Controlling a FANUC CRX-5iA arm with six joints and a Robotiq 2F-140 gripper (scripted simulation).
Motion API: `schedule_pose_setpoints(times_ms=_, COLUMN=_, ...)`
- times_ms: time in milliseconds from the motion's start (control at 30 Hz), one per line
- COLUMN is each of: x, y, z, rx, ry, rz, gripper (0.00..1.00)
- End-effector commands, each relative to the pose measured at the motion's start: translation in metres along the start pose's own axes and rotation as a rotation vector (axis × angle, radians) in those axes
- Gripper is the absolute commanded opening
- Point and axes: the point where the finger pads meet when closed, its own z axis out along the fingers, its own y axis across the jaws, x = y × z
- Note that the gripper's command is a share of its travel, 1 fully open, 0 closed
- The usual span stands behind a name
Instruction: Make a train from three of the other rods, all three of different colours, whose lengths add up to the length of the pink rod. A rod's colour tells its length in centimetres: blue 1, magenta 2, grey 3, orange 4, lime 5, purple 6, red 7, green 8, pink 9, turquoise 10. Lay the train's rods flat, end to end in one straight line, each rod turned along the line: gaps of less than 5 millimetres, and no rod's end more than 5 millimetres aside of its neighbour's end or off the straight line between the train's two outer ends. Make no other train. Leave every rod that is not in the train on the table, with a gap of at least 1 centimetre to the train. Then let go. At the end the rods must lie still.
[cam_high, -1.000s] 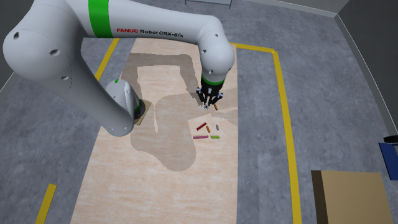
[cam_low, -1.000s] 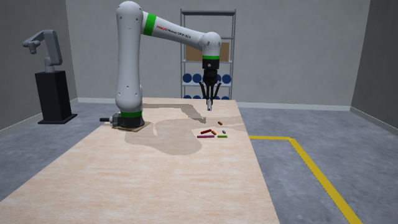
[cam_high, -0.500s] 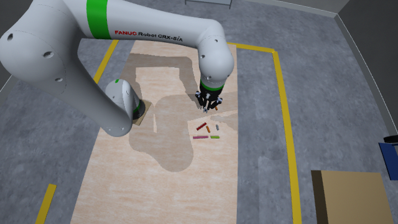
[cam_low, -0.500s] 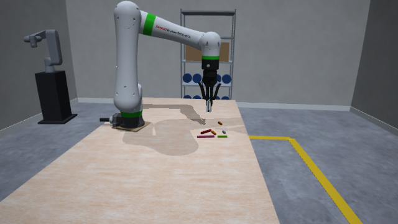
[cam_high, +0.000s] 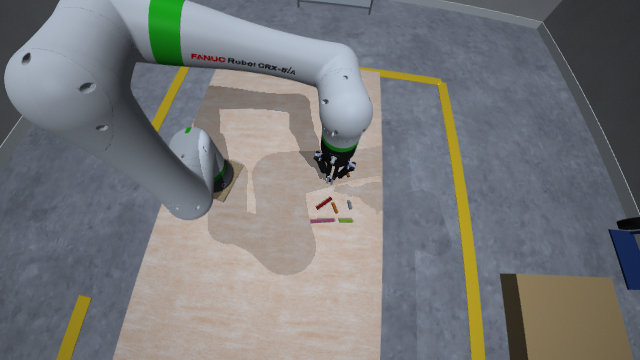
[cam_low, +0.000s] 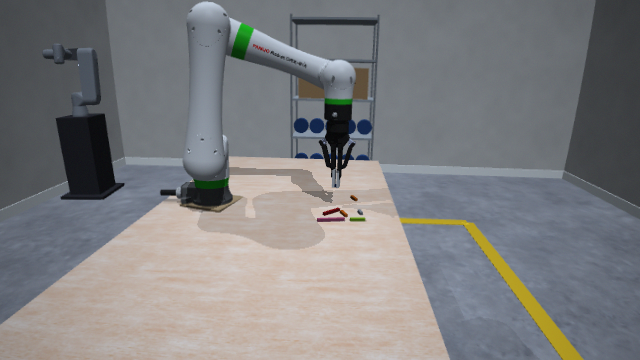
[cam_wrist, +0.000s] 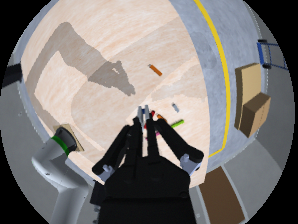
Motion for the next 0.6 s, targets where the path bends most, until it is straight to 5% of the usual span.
schedule_pose_setpoints(times_ms=0, x=0.0, y=0.001, z=0.011, rx=-0.001, ry=0.0, rz=0.0, gripper=0.03)
schedule_pose_setpoints(times_ms=567, x=0.0, y=0.001, z=0.058, rx=-0.001, ry=0.0, rz=0.0, gripper=0.03)
